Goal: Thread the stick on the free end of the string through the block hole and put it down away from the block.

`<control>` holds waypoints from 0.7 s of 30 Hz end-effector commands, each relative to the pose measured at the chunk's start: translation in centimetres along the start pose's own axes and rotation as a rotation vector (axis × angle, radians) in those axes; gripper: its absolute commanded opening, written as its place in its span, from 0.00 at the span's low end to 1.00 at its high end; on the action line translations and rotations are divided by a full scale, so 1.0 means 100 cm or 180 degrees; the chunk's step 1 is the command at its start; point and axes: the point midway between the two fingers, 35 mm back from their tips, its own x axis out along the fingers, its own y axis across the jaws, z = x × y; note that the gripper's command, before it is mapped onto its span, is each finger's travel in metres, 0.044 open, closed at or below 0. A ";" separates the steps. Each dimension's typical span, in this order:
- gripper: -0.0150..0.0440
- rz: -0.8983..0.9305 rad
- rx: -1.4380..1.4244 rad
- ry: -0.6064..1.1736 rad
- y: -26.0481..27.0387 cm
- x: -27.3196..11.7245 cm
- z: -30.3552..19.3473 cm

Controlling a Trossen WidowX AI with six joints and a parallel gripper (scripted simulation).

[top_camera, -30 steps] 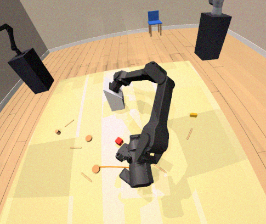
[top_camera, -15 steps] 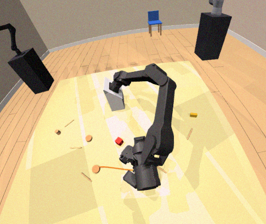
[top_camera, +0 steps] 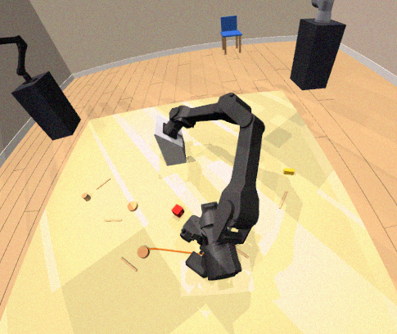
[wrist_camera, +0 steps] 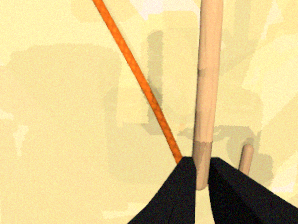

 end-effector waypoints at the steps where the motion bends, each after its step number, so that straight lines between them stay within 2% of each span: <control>1: 0.25 0.0002 0.0003 0.0012 -0.004 0.002 0.000; 21: 0.25 -0.0002 0.0007 0.0005 -0.020 0.019 0.009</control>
